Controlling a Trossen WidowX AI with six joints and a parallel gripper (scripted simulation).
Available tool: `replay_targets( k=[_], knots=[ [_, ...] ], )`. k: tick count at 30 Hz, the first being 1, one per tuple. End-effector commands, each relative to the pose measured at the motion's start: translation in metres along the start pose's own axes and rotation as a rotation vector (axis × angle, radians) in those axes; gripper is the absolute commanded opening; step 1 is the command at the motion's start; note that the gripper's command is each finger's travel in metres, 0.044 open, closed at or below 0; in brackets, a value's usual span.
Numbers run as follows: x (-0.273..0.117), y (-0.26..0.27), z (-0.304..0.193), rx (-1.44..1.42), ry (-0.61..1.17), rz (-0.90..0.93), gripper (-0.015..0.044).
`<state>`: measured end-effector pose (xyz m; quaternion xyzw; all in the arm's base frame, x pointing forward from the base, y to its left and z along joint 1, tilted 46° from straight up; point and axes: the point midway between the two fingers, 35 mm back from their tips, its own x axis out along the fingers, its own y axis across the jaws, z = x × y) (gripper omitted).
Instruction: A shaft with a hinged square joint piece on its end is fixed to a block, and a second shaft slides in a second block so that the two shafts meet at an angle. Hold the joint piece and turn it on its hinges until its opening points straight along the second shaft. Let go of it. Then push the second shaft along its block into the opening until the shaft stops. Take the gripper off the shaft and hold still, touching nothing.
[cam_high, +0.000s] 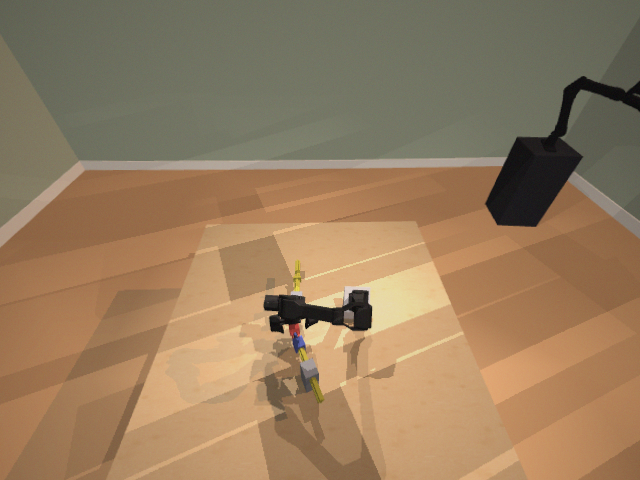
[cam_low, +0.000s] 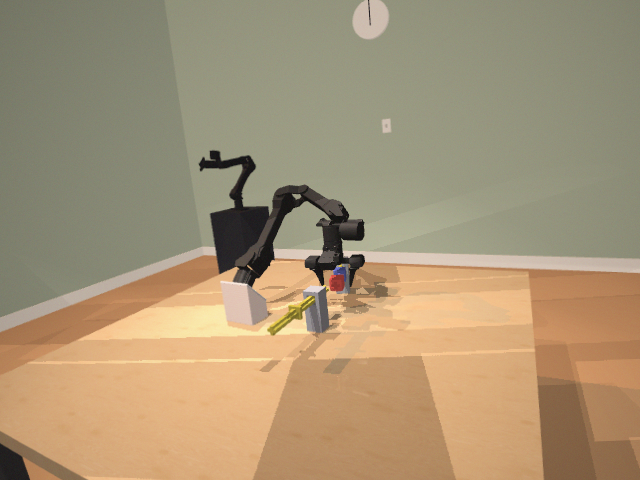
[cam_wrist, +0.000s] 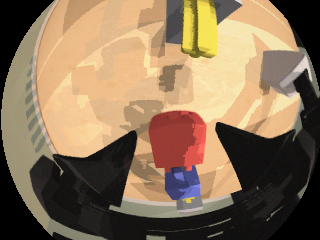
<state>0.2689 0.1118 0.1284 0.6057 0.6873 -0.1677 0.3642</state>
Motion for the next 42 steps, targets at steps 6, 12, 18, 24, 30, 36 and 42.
replay_targets(
  k=[6,12,18,24,30,36,42],
  knots=[
    [-0.024,0.004,0.002,-0.149,-0.017,0.024,0.044],
    [-0.056,0.007,0.004,-0.348,-0.045,0.052,0.044],
    [-0.088,0.006,0.005,-0.546,-0.078,0.072,0.044],
    [-0.119,0.001,0.003,-0.744,-0.116,0.086,0.044],
    [-0.136,-0.003,0.001,-0.857,-0.139,0.09,0.044],
    [-0.136,-0.003,0.001,-0.857,-0.139,0.09,0.044],
    [-0.129,0.0,0.015,-0.971,-0.114,0.062,0.044]
  ],
)
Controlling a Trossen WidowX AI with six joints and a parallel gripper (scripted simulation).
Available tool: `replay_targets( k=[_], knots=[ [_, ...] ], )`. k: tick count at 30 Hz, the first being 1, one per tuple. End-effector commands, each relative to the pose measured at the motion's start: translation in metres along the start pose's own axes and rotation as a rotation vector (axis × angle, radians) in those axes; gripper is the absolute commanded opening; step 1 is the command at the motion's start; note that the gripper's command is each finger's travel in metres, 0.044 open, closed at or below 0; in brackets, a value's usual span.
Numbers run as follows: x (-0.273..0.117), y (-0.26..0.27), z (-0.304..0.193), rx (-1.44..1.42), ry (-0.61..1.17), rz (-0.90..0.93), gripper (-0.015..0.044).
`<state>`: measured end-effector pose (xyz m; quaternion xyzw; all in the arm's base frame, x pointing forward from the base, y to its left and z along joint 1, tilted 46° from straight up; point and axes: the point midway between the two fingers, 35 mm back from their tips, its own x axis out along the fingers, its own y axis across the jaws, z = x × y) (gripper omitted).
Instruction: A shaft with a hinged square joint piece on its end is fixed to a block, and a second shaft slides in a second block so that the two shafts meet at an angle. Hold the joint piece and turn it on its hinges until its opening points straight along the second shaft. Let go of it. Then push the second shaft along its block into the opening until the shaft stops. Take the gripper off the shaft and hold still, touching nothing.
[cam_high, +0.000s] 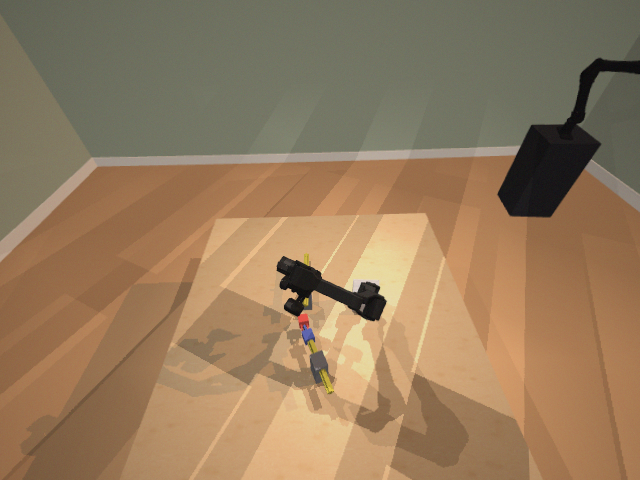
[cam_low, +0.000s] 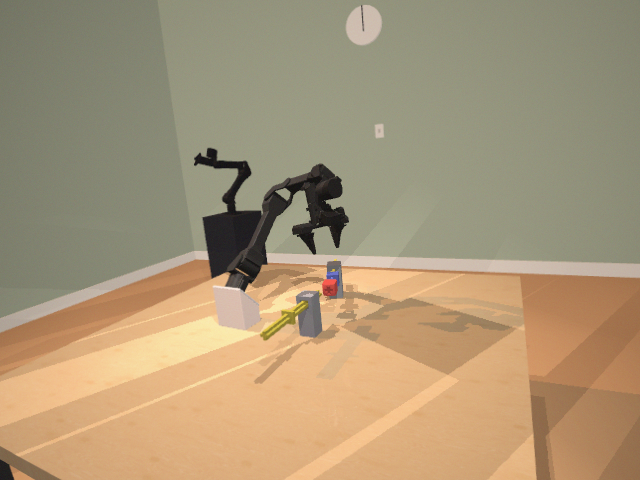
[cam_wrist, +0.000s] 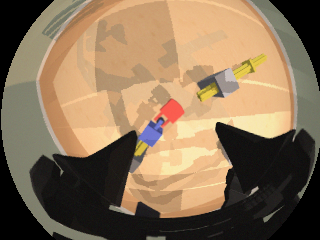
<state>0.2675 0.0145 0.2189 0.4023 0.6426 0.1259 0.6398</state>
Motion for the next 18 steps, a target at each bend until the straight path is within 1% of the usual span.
replay_targets(
  k=[1,12,18],
  knots=[
    [0.007,-0.01,0.011,-0.102,0.034,-0.009,0.044],
    [0.037,-0.043,0.034,-0.453,0.151,0.014,0.044],
    [0.038,-0.045,0.036,-0.475,0.158,0.017,0.044]
  ],
)
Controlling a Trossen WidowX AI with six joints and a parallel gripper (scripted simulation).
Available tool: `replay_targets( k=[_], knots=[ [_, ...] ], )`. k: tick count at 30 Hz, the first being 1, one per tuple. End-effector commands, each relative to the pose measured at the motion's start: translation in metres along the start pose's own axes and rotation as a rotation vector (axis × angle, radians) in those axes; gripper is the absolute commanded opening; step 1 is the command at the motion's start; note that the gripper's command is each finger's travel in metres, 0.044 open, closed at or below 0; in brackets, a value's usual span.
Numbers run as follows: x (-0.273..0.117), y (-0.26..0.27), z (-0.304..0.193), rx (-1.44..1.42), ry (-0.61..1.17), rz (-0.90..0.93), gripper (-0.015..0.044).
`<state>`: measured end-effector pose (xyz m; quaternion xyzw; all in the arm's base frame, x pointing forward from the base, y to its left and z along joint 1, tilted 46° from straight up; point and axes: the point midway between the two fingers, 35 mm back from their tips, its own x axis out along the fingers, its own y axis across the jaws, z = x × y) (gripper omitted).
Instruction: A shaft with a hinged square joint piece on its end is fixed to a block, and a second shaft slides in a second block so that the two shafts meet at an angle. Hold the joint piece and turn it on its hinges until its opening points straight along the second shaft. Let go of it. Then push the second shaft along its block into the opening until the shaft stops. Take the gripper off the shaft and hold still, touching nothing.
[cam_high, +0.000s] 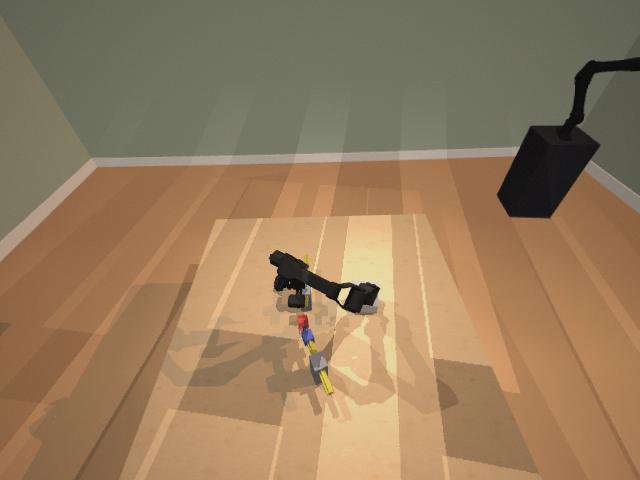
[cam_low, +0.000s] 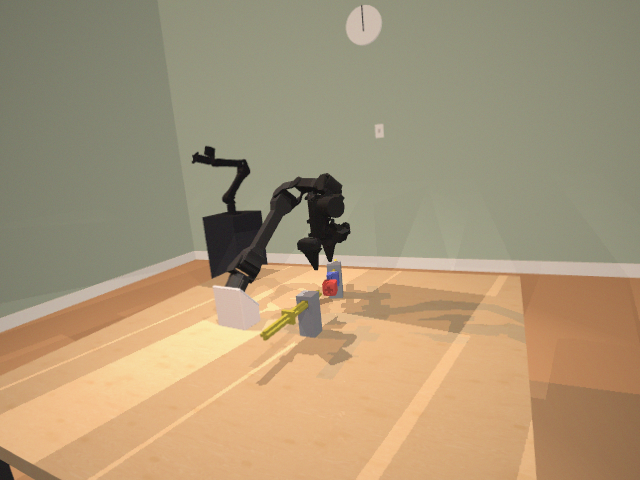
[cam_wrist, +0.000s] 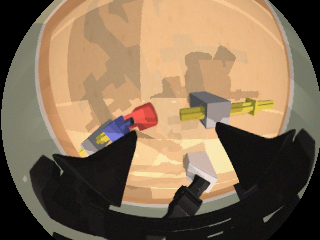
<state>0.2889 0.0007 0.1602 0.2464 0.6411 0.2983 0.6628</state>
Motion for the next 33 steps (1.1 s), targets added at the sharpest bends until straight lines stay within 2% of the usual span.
replay_targets(
  k=[1,33],
  knots=[
    [0.002,-0.004,0.001,-0.031,0.01,0.001,0.044],
    [0.015,-0.006,0.001,0.882,0.035,0.029,0.044]
  ],
)
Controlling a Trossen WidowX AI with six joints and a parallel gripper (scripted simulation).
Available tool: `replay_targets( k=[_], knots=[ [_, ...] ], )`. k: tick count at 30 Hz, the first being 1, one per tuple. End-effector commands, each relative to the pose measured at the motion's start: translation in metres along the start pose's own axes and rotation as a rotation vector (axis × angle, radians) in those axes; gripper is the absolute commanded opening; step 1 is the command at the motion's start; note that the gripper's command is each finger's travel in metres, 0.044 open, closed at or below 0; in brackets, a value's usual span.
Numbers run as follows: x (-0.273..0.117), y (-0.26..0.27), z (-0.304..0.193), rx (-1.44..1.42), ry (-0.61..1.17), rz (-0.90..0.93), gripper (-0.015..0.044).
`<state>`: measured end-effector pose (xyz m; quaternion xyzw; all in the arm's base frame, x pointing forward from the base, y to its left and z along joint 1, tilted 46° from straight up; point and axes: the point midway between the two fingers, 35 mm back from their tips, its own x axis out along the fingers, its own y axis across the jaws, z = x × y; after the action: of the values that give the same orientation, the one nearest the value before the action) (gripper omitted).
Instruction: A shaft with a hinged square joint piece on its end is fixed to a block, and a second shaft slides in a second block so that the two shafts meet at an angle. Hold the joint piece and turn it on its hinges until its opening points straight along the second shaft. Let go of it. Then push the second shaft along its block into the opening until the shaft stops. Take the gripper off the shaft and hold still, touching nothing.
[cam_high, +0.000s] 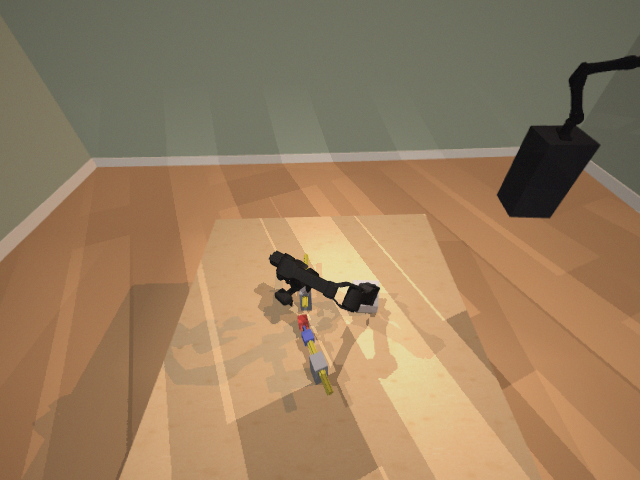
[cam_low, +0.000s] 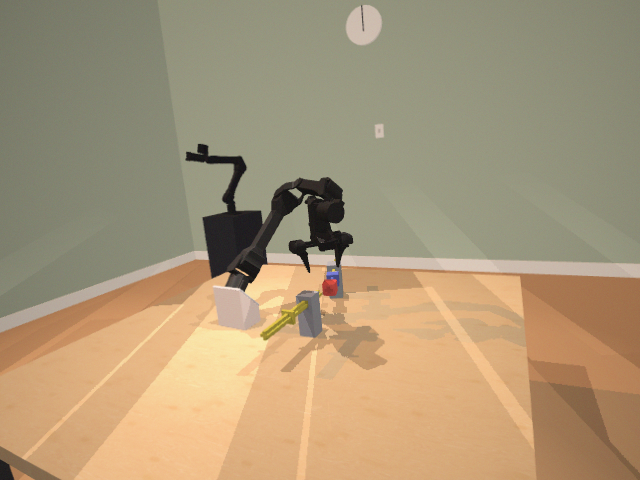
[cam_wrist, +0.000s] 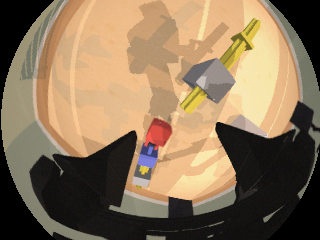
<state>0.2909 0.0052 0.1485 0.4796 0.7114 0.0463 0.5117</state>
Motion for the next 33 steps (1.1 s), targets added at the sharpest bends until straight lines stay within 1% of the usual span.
replay_targets(
  k=[1,16,25,33],
  knots=[
    [0.004,-0.001,0.0,0.145,0.013,0.005,0.044],
    [0.01,-0.002,0.001,0.574,0.032,0.008,0.044],
    [0.013,-0.002,0.001,0.579,0.031,0.008,0.044],
    [0.049,-0.001,0.005,0.579,0.029,0.008,0.044]
  ],
)
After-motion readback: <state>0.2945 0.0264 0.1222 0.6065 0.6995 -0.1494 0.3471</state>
